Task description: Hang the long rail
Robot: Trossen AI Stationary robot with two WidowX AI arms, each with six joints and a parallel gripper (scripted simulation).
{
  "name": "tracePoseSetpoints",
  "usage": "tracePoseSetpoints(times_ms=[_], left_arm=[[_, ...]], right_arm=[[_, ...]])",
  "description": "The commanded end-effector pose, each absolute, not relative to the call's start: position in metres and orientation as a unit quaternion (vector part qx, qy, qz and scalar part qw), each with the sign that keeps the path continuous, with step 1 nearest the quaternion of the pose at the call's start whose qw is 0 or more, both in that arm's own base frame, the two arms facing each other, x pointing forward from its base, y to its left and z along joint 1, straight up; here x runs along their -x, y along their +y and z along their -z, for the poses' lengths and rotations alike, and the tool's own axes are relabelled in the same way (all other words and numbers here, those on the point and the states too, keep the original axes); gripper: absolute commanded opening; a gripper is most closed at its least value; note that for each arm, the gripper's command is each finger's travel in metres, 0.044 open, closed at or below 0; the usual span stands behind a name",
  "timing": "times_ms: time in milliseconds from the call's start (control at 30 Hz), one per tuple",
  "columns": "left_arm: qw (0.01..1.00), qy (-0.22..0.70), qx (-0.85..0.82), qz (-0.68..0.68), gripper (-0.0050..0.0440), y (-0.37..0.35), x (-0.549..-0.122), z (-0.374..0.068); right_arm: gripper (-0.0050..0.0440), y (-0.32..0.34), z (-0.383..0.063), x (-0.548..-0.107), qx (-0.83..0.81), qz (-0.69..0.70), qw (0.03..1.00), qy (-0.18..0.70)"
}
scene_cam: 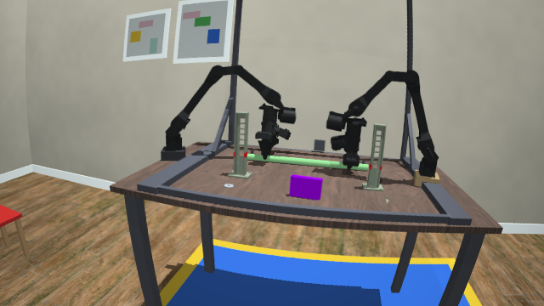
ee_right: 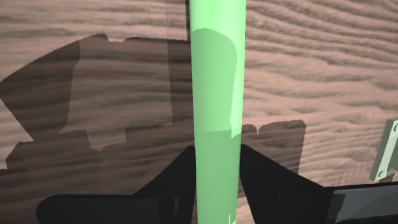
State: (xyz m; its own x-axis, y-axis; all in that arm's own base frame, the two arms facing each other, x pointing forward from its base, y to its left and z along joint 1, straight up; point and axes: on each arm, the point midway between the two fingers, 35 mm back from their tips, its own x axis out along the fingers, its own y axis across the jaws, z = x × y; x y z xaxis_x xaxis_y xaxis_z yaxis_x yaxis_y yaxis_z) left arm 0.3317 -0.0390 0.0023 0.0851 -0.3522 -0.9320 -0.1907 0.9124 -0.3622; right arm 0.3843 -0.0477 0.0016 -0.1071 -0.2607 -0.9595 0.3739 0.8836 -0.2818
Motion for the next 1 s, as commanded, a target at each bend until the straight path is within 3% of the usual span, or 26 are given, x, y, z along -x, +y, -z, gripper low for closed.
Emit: tracePoseSetpoints(times_ms=[0,200,400,500,567,700,867,967], left_arm=[[0.714,0.667,0.202,0.060,0.0120,-0.039,-0.335,-0.006],[0.714,0.667,0.202,0.060,0.0264,-0.039,-0.335,-0.006],[0.714,0.667,0.202,0.060,0.0271,-0.039,-0.336,-0.006],[0.718,0.664,0.199,0.060,0.0343,-0.034,-0.339,-0.015],[0.718,0.664,0.199,0.060,0.0343,-0.034,-0.339,-0.015],[0.722,0.659,0.200,0.062,0.0440,-0.023,-0.336,-0.049],[0.722,0.659,0.199,0.061,0.0440,-0.013,-0.333,-0.075],[0.717,0.667,0.195,0.053,0.0368,-0.014,-0.333,-0.070]], right_arm=[[-0.0001,-0.049,-0.011,-0.389,-0.043,0.238,0.677,0.695],[-0.0004,-0.049,-0.011,-0.389,-0.043,0.238,0.677,0.695],[-0.0027,-0.049,-0.011,-0.389,-0.043,0.238,0.677,0.695],[-0.0050,-0.049,-0.011,-0.389,-0.043,0.238,0.677,0.695],[-0.0050,-0.049,-0.011,-0.389,-0.043,0.238,0.677,0.695],[-0.0050,-0.049,-0.011,-0.389,-0.043,0.238,0.677,0.695],[-0.0050,-0.049,-0.011,-0.389,-0.043,0.238,0.677,0.695],[-0.0050,-0.049,-0.011,-0.389,-0.043,0.238,0.677,0.695]])
